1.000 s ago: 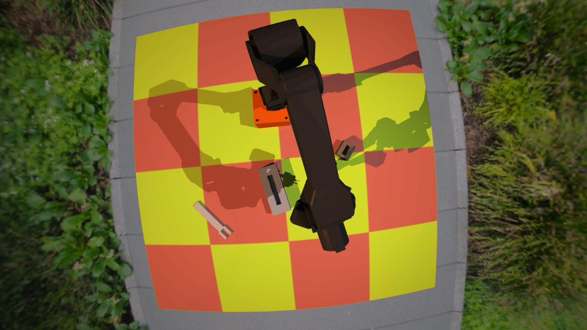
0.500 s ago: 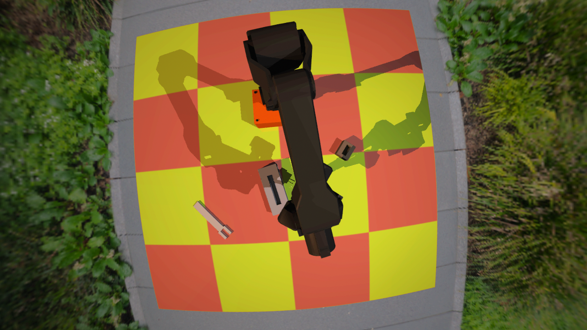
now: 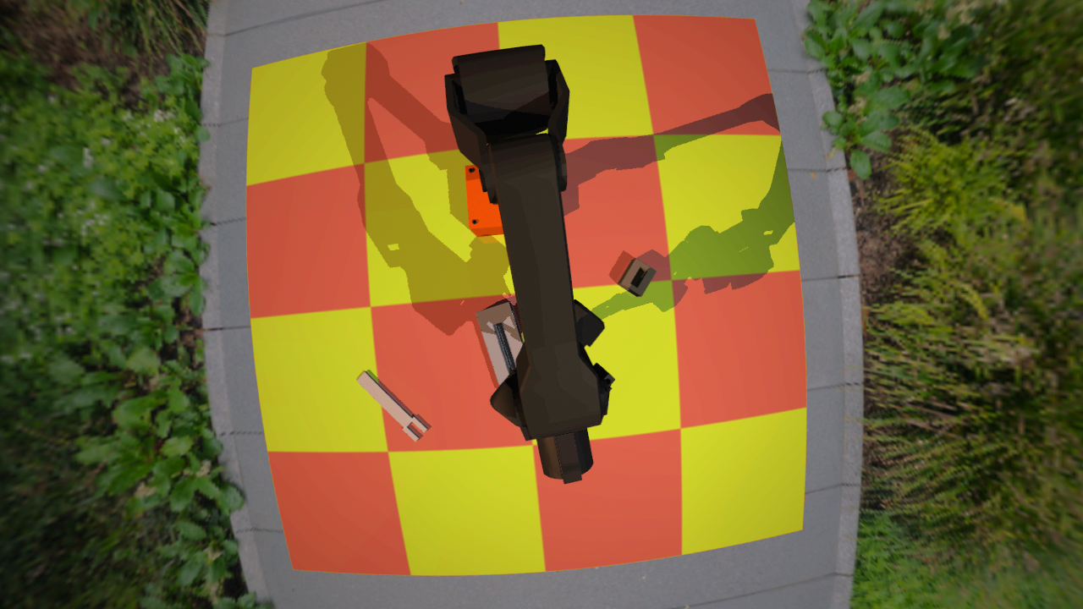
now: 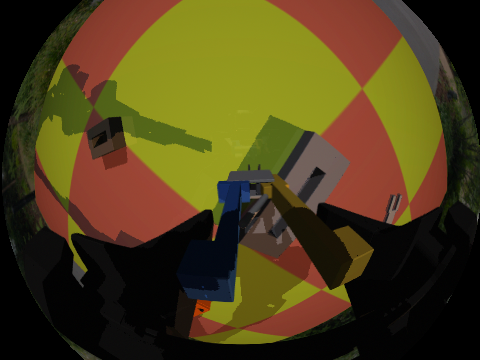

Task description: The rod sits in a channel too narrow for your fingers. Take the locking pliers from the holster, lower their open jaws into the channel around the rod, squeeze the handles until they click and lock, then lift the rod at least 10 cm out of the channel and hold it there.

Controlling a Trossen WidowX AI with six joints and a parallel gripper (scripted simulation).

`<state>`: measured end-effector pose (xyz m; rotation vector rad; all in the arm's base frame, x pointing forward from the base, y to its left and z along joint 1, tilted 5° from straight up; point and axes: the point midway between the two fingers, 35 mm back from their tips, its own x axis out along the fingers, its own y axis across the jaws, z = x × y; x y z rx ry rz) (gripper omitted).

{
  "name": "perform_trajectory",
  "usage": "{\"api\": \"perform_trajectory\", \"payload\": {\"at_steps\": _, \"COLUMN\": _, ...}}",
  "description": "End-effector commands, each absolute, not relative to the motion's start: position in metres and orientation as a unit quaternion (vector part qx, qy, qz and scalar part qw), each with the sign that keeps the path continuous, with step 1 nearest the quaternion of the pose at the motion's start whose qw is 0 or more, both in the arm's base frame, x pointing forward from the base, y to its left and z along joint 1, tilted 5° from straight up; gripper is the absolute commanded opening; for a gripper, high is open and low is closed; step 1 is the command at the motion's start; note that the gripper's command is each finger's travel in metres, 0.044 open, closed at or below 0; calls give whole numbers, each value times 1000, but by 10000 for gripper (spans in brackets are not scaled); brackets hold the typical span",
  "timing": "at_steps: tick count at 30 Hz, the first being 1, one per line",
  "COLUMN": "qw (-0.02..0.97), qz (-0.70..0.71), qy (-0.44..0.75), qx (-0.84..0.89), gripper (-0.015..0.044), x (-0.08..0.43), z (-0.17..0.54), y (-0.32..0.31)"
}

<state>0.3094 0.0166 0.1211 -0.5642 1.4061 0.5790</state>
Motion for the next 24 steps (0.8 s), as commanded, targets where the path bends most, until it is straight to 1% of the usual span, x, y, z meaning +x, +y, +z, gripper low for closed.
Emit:
{"api": "perform_trajectory", "payload": {"at_steps": 1, "qw": 697, "qz": 244, "qy": 633, "qx": -233, "gripper": 321, "x": 311, "z": 122, "y": 11}}
{"api": "perform_trajectory", "payload": {"at_steps": 24, "qw": 719, "qz": 164, "qy": 659, "qx": -148, "gripper": 321, "x": 311, "z": 121, "y": -24}}
